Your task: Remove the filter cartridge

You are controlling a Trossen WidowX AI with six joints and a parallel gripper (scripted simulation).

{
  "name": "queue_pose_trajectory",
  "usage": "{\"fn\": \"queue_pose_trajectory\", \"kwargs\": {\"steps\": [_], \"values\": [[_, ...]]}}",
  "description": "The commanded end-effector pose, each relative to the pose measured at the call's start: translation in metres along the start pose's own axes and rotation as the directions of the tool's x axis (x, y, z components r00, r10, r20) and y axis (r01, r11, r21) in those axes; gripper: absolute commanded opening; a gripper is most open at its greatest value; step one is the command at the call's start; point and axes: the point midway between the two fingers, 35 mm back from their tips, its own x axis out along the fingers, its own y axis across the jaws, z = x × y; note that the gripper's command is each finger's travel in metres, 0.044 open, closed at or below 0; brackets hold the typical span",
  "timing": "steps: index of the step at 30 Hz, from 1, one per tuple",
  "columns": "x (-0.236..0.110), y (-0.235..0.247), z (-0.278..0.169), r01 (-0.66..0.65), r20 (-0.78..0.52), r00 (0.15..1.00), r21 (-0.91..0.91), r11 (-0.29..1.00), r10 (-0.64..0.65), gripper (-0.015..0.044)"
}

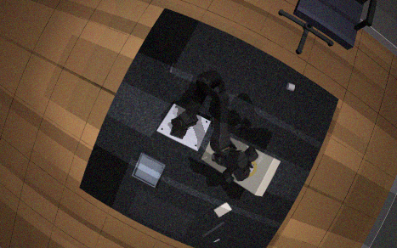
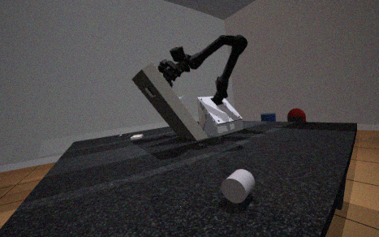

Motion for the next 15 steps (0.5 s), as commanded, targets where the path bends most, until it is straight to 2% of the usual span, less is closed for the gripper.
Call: {"fn": "queue_pose_trajectory", "kwargs": {"steps": [1,6,15], "values": [[0.0078,-0.0007,-0.0018,0.015,-0.004,1.0,0.121,0.993,-0.015,0.0],[0.0088,-0.0006,-0.0019,0.015,-0.004,1.0,0.005,1.0,-0.015,0.0],[0.0089,-0.0006,-0.0019,0.015,-0.004,1.0,0.0,1.0,-0.015,0.0]]}}
